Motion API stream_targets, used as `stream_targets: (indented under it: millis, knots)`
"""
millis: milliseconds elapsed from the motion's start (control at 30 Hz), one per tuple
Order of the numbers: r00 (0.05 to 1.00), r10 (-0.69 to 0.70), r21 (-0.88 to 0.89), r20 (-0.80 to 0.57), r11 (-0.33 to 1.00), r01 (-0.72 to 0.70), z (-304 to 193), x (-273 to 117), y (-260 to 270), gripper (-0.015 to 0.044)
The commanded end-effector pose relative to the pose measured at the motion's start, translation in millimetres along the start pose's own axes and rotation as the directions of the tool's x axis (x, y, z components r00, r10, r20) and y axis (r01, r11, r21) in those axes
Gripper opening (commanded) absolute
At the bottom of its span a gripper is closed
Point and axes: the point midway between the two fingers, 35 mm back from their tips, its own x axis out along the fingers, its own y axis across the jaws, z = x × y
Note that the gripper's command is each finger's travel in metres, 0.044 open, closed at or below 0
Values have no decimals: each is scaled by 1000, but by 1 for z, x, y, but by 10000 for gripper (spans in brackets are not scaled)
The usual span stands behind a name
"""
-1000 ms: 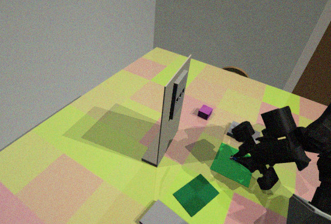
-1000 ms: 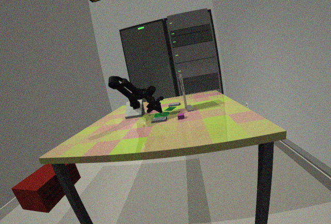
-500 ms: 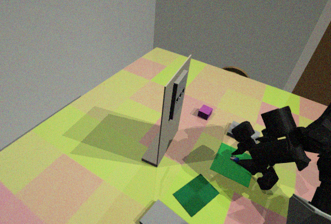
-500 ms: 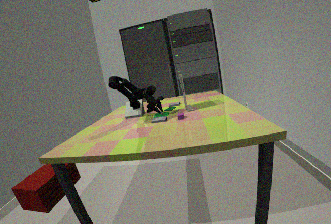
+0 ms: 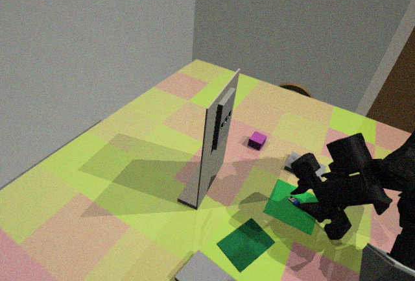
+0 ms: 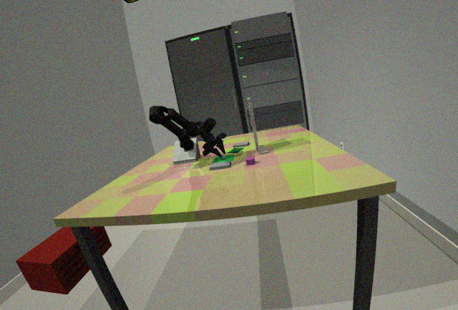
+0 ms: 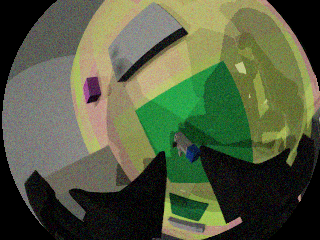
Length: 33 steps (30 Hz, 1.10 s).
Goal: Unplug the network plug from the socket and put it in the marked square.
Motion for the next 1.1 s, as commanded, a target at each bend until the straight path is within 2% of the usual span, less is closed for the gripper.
stream_targets:
  millis: [0, 1067]
  knots:
    - [1000, 4, 12, 3, 1000, -4, 1, -3, 2, 156]
    - [1000, 4, 7, 2, 1000, -4, -1, -23, 2, 156]
